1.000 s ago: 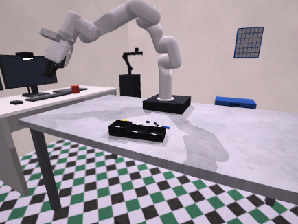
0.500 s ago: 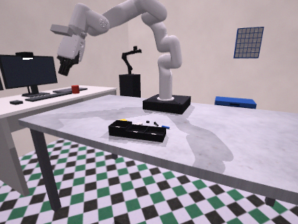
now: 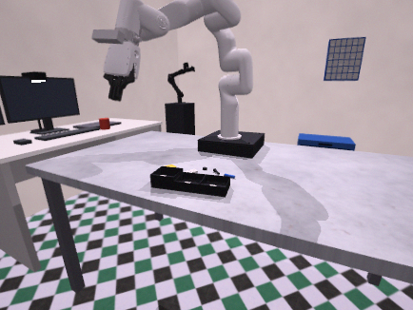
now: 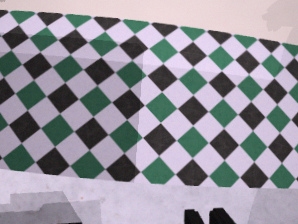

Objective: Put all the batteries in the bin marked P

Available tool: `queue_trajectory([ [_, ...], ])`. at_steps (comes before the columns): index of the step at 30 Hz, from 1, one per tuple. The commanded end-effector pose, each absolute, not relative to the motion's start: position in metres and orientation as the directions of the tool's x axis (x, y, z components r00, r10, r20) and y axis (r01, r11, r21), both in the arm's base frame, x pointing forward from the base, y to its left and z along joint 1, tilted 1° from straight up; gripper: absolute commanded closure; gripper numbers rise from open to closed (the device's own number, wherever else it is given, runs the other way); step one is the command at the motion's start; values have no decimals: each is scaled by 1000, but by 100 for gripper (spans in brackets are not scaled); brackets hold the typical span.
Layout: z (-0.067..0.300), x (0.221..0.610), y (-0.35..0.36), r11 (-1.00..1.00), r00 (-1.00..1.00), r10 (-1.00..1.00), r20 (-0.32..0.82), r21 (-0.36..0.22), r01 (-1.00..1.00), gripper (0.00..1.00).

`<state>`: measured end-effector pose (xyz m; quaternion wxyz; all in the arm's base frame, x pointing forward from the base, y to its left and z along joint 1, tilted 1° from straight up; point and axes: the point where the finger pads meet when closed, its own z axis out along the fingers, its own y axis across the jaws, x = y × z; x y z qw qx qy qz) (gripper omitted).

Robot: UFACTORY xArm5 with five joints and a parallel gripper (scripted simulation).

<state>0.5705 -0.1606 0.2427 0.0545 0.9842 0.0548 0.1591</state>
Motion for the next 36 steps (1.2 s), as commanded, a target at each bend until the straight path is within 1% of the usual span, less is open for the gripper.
queue_trajectory([
  [1, 247, 555, -137, -994, 960, 97, 262, 83, 78, 91],
  [4, 249, 542, -119, -994, 960, 97, 262, 83, 78, 91],
  [6, 249, 542, -119, -994, 960, 97, 262, 83, 78, 91],
  [7, 249, 536, -113, -996, 972, 79, 222, 59, 67, 91],
  [8, 249, 531, -107, -997, 977, 70, 203, 47, 62, 91],
  [15, 250, 511, -84, -997, 977, 70, 203, 47, 62, 91],
  [16, 251, 505, -78, -998, 986, 53, 159, 29, 49, 91],
  [17, 251, 499, -72, -999, 989, 46, 139, 22, 43, 91],
  [20, 251, 480, -55, -999, 989, 46, 139, 21, 43, 91],
  [23, 252, 477, -52, -999, 989, 46, 139, 21, 43, 91],
  [24, 252, 470, -47, -1000, 995, 29, 93, 10, 29, 91],
  [25, 252, 463, -42, -1000, 997, 22, 72, 6, 22, 91],
  [32, 252, 440, -24, -1000, 997, 22, 72, 6, 22, 91],
  [33, 245, 435, -21, -1000, 1000, 18, 23, 13, 18, 91],
  [36, 225, 423, -14, -1000, 1000, 17, 9, 16, 16, 91],
])
